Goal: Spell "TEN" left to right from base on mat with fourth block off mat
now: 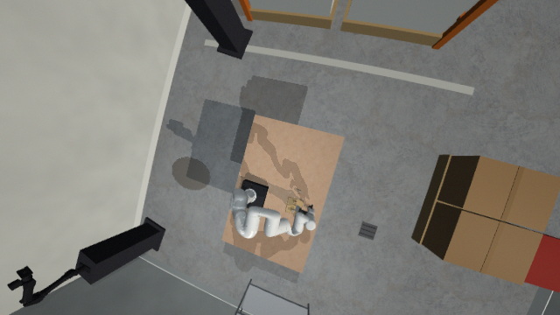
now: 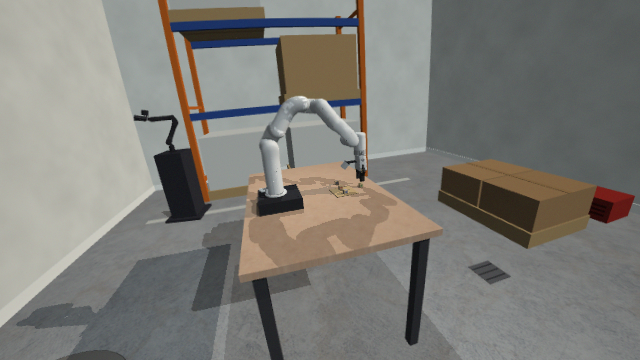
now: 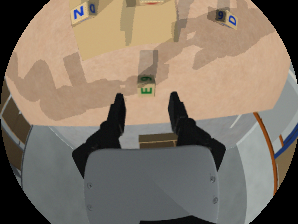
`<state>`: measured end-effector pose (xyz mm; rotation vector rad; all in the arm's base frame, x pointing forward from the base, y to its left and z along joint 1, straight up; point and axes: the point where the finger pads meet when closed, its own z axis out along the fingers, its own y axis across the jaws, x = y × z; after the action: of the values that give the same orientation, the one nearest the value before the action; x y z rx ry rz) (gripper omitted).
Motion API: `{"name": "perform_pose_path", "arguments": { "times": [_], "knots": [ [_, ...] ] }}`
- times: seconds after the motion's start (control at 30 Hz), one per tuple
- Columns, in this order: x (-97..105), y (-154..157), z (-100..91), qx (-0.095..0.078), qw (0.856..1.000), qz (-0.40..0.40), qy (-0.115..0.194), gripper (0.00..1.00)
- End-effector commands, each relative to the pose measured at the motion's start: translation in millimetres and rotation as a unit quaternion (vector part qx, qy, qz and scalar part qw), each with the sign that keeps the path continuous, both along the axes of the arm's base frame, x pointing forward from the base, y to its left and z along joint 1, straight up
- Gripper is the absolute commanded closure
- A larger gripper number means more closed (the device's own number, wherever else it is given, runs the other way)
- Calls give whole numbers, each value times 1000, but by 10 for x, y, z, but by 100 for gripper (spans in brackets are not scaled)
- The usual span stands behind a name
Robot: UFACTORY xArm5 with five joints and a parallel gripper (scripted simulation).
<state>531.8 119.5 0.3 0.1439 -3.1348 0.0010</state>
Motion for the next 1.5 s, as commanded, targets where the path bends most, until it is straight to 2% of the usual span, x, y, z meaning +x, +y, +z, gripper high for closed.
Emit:
{"name": "perform_pose_path", "arguments": {
  "times": [0.0,0.37,1.47],
  "knots": [
    [17,3,-34,0,1000,0,-2,37],
    [18,3,-125,0,1000,0,-2,37],
    [18,3,-139,0,1000,0,-2,37]
  ]
}}
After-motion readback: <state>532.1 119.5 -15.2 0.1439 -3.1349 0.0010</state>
